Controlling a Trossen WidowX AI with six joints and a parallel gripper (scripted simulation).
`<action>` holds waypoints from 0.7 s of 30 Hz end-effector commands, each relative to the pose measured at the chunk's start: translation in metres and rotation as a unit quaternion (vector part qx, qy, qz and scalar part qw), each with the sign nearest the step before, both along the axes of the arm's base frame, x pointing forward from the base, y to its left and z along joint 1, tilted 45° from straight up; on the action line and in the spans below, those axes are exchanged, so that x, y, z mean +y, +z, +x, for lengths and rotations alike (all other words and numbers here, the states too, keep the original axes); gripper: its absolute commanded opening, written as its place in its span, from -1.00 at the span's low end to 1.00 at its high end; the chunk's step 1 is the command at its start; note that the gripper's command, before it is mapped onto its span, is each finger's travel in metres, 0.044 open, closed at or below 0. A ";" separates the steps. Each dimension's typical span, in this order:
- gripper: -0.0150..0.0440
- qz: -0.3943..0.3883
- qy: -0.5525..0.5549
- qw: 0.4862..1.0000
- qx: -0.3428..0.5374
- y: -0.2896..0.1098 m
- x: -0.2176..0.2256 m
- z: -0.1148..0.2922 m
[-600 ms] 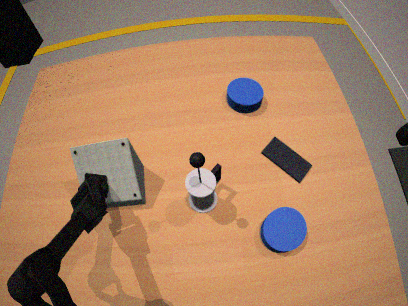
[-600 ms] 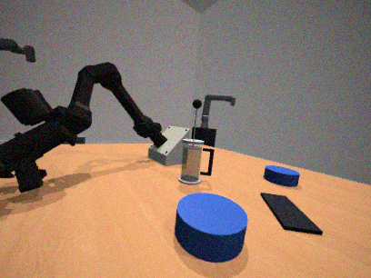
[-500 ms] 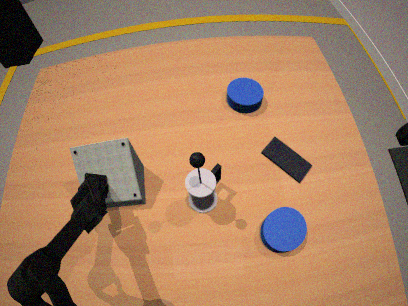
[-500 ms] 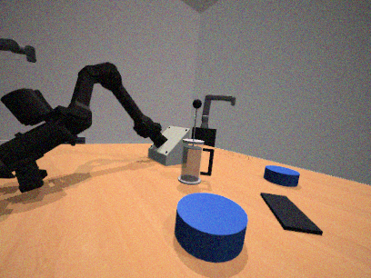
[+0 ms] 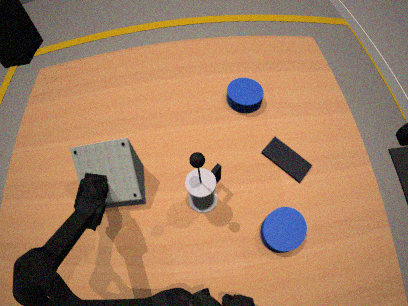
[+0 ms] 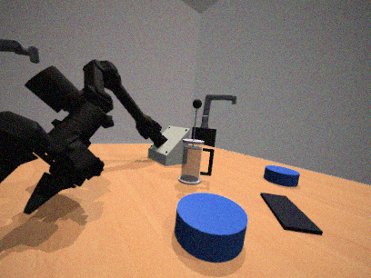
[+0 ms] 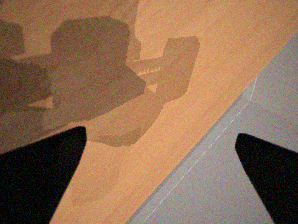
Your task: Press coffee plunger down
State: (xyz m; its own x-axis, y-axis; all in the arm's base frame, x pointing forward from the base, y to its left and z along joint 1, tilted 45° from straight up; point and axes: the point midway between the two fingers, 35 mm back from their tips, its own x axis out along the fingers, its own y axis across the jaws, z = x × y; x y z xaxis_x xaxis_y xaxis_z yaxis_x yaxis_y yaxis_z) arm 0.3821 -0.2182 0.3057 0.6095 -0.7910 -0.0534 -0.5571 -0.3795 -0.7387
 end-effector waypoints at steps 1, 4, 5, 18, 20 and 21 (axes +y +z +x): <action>1.00 0.119 0.042 0.990 -0.064 -0.016 0.062 0.025; 1.00 0.191 0.065 0.975 -0.092 -0.028 0.106 0.035; 1.00 0.210 0.071 0.970 -0.099 -0.030 0.120 0.037; 1.00 0.461 0.063 0.869 -0.166 -0.088 0.286 0.016; 1.00 0.486 0.057 0.854 -0.175 -0.093 0.307 0.006; 1.00 0.499 0.057 0.845 -0.185 -0.091 0.318 -0.001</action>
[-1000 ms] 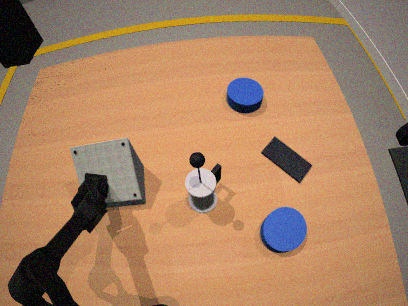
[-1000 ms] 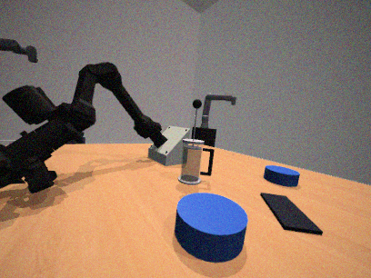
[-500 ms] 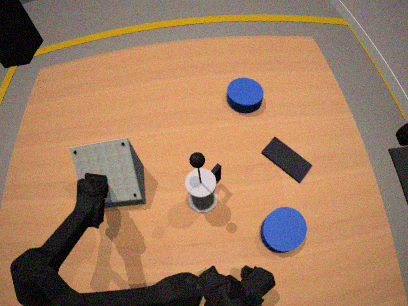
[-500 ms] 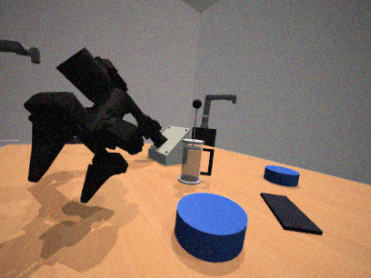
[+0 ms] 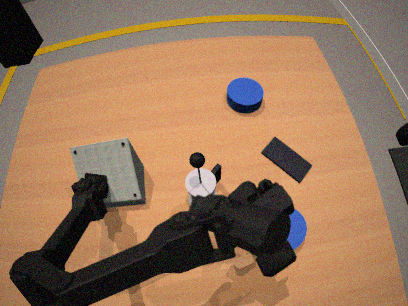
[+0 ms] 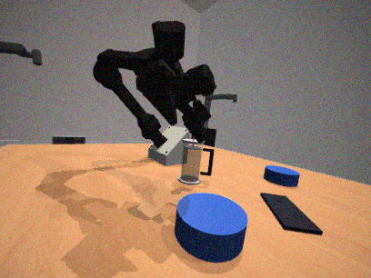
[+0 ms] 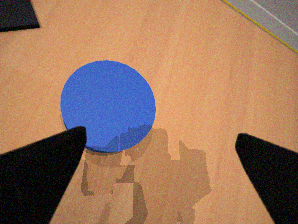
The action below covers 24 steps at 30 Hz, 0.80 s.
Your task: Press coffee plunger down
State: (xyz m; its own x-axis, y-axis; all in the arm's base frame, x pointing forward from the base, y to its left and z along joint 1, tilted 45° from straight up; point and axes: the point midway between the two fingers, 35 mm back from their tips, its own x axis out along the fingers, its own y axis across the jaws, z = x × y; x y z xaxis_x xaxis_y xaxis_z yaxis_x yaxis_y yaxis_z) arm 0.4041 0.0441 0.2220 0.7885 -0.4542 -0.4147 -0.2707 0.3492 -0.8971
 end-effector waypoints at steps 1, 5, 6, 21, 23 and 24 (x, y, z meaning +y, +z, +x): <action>1.00 0.107 -0.007 0.994 -0.031 -0.005 0.067 -0.028; 1.00 0.146 -0.017 0.989 -0.026 -0.020 0.102 -0.061; 1.00 0.151 -0.018 0.988 -0.023 -0.023 0.110 -0.070; 1.00 0.211 0.008 0.966 -0.149 -0.016 0.163 -0.211; 1.00 0.225 0.029 0.959 -0.171 -0.010 0.167 -0.224; 1.00 0.230 0.037 0.956 -0.178 -0.007 0.169 -0.228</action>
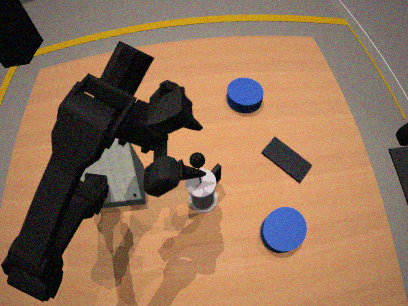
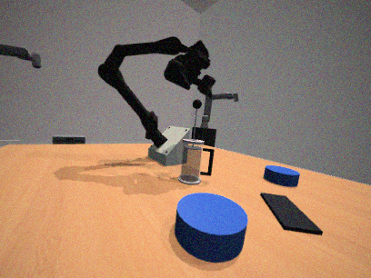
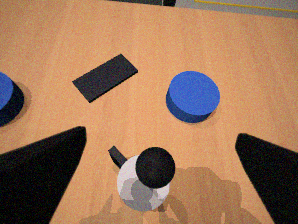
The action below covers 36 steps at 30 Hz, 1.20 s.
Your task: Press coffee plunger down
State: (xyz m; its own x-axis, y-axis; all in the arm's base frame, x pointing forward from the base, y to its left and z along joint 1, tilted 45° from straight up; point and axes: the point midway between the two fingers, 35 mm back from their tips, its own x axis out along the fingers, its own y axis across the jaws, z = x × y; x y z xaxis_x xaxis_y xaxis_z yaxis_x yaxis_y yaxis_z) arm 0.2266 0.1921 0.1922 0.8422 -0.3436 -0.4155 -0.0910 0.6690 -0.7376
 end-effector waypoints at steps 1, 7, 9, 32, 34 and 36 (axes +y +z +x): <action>1.00 0.041 0.052 0.992 -0.103 0.023 0.021 -0.052; 1.00 0.042 0.053 0.992 -0.102 0.004 0.004 -0.046; 1.00 0.042 0.053 0.992 -0.102 -0.006 -0.006 -0.044; 1.00 0.044 0.050 0.993 -0.097 -0.029 -0.023 -0.019; 1.00 0.044 0.051 0.993 -0.098 -0.030 -0.024 -0.016; 1.00 0.043 0.051 0.993 -0.098 -0.030 -0.025 -0.013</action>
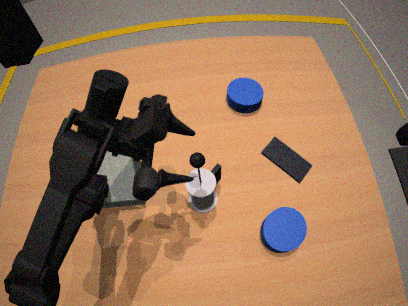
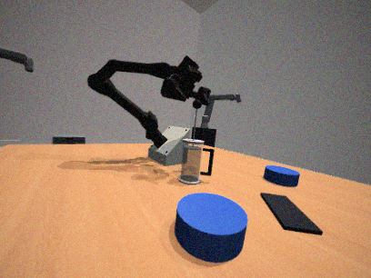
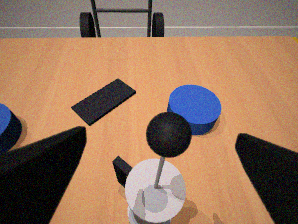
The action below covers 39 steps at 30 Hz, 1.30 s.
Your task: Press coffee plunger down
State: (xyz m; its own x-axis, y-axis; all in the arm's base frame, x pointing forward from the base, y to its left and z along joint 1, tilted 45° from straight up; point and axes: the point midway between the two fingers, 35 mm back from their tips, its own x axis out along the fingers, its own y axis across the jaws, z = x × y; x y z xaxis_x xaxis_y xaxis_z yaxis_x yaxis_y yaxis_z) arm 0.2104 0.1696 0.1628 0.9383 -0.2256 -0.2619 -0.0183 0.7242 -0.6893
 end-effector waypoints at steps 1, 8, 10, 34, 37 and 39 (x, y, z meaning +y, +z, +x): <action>1.00 0.001 0.002 1.000 0.000 -0.001 -0.003 0.005; 1.00 -0.001 0.002 1.000 -0.006 0.001 -0.006 0.014; 0.91 -0.001 0.002 1.000 -0.006 0.001 -0.006 0.014; -0.10 -0.001 0.002 1.000 -0.005 -0.001 -0.007 0.015; -0.10 0.000 0.001 1.000 -0.004 -0.005 -0.009 0.016; -0.10 0.000 0.001 1.000 -0.003 -0.008 -0.011 0.017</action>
State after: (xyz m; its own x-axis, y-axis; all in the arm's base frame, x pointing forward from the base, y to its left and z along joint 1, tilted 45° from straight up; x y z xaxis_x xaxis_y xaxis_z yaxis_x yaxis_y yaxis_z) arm 0.2262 0.1630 0.1624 0.9444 -0.2218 -0.2429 -0.0069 0.7248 -0.6889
